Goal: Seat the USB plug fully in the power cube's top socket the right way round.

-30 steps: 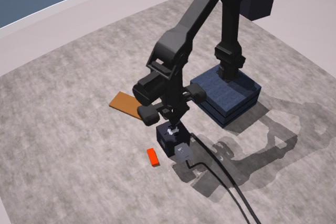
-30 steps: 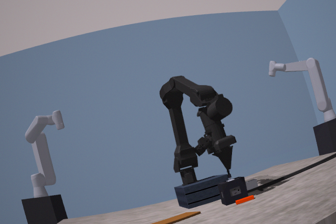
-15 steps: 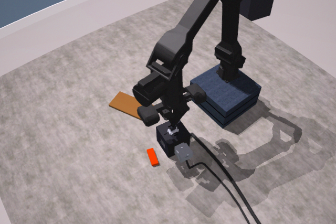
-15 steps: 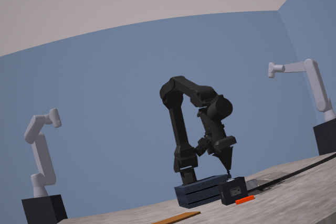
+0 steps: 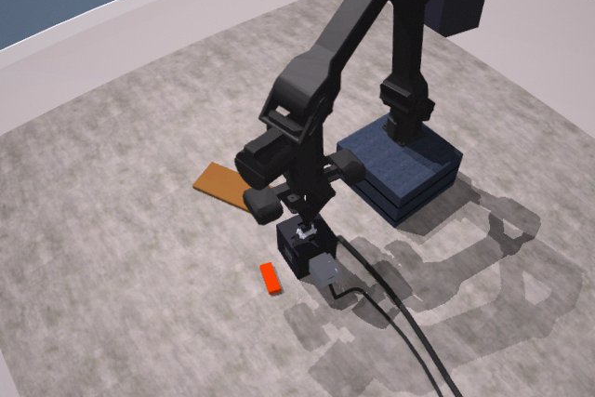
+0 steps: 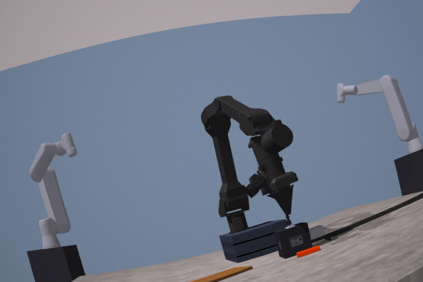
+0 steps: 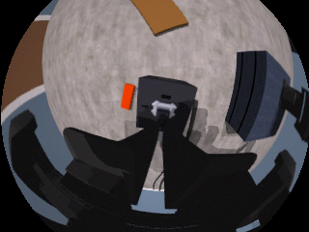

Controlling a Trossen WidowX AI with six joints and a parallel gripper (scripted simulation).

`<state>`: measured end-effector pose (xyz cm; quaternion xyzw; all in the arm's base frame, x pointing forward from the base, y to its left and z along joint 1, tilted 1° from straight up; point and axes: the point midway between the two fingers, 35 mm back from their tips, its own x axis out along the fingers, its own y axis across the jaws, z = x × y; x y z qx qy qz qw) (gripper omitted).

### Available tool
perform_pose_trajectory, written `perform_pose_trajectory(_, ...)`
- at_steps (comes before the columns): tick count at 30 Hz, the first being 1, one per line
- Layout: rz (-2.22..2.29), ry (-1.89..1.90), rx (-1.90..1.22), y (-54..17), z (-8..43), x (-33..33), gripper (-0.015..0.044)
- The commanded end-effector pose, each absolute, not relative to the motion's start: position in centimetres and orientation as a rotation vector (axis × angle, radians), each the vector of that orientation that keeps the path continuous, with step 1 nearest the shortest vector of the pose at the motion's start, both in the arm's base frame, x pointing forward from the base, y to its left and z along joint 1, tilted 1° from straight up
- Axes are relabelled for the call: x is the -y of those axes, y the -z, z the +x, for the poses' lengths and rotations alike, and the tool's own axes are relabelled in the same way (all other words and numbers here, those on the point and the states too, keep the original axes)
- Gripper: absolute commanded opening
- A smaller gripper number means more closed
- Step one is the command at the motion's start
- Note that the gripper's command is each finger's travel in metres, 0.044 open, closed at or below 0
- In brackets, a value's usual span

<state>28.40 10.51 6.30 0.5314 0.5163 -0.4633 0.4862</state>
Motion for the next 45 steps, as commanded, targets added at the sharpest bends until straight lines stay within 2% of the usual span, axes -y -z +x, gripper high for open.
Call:
perform_pose_trajectory(1,1.297,1.130,-1.259,-6.16,28.33,-10.55,0.0000)
perform_pose_trajectory(45,1.297,1.130,-1.259,-5.63,28.35,-10.55,0.0000)
